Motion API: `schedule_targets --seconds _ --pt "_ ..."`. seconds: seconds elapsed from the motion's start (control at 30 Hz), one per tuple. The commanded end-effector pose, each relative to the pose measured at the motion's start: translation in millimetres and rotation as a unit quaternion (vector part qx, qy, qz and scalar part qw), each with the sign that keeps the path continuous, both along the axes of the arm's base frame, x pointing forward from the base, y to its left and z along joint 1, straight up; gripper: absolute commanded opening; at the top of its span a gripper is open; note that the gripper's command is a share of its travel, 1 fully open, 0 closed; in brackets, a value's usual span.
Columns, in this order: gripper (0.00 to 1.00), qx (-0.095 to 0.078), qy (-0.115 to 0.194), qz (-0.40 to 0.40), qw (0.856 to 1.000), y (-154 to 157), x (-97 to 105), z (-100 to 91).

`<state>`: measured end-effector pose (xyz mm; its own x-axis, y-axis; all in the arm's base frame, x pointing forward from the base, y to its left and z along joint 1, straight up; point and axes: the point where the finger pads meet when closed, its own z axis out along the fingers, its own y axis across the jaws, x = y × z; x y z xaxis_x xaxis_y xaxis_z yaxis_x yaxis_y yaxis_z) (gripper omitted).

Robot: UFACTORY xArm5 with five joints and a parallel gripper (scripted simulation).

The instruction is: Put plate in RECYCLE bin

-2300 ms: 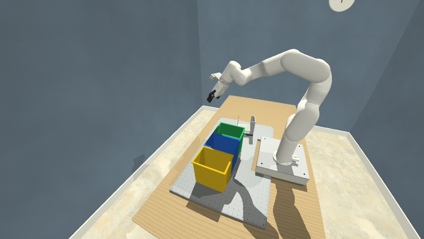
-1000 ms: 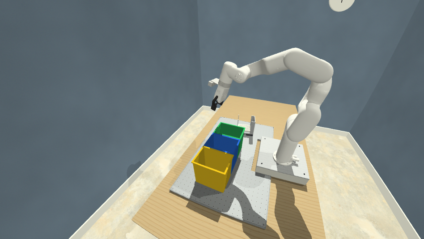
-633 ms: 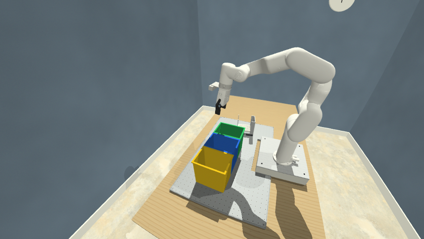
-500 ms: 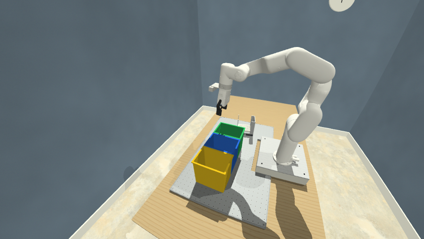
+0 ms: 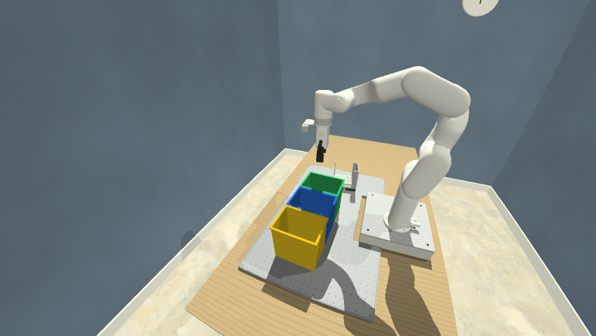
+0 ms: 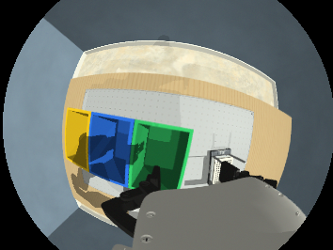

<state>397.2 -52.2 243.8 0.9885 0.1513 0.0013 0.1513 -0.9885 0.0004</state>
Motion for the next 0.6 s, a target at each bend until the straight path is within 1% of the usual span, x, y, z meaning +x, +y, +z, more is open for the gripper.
schedule_targets --seconds 0.0,0.43,0.5,0.57 --pt "1.0 0.0 -0.001 0.007 1.0 -15 -6 -0.6" --pt "1.0 -0.001 -0.002 0.007 1.0 -73 -34 -10.4" --pt "1.0 -0.001 -0.002 0.007 1.0 -73 -34 -10.4" --pt "1.0 -0.001 -0.002 0.007 1.0 -82 -39 -11.9"
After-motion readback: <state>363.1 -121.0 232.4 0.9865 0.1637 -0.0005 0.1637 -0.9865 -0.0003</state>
